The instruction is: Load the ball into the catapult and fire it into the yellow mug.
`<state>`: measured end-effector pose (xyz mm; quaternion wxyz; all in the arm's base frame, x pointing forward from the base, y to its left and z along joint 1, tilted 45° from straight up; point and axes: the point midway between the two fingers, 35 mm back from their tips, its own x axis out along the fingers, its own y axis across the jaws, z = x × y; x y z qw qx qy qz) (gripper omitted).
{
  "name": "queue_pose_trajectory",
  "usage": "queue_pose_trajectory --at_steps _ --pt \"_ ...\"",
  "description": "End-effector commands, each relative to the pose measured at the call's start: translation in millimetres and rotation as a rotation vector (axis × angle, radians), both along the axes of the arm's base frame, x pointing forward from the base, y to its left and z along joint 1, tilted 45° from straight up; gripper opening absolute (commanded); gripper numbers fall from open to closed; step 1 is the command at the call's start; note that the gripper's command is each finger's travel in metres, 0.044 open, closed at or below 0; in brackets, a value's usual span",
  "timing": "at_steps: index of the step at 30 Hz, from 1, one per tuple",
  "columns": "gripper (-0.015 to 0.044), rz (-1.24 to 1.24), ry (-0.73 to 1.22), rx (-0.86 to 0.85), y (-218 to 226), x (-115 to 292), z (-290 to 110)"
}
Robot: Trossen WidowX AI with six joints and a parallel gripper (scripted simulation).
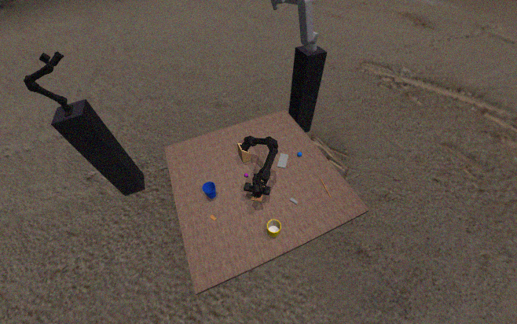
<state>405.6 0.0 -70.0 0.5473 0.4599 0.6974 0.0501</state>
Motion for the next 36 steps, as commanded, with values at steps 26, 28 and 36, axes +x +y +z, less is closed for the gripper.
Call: queue_pose_trajectory --at_steps 26,28,36 --pt "0.0 0.272 -0.263 -0.005 -32.0 1.0 35.9" --pt "0.0 0.32 -0.309 -0.006 -30.5 2.0 36.9" --pt "0.0 0.403 -0.39 -0.006 -22.4 6.4 43.9"
